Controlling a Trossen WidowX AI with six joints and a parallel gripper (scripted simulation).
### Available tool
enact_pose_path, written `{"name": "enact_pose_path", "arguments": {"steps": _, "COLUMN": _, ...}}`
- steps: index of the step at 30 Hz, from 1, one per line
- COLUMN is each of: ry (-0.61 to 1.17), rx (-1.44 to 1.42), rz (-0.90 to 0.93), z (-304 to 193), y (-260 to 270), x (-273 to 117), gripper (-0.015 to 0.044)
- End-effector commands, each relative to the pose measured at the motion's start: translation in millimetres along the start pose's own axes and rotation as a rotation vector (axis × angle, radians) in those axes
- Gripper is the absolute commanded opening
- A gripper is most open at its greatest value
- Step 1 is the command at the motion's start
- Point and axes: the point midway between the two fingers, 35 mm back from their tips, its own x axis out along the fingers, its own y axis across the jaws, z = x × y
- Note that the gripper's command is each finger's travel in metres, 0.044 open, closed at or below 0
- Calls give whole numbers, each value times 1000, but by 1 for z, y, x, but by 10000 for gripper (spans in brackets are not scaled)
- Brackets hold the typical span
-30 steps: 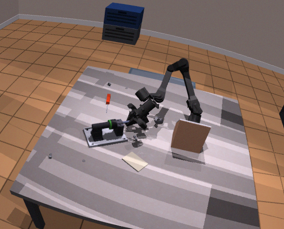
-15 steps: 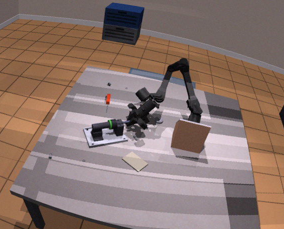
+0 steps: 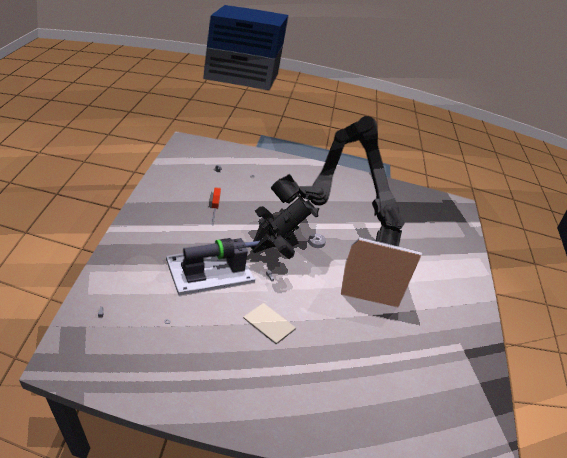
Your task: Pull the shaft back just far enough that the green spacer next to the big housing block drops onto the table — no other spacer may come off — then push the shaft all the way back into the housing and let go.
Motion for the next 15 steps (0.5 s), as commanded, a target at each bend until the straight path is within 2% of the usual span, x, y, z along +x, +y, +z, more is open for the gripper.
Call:
{"name": "enact_pose_path", "arguments": {"steps": 1, "ry": 0, "rx": -3, "rz": 3, "z": 0, "y": 1, "x": -1, "gripper": 0}}
{"name": "enact_pose_path", "arguments": {"steps": 15, "ry": 0, "rx": -3, "rz": 3, "z": 2, "y": 1, "x": -2, "gripper": 0}}
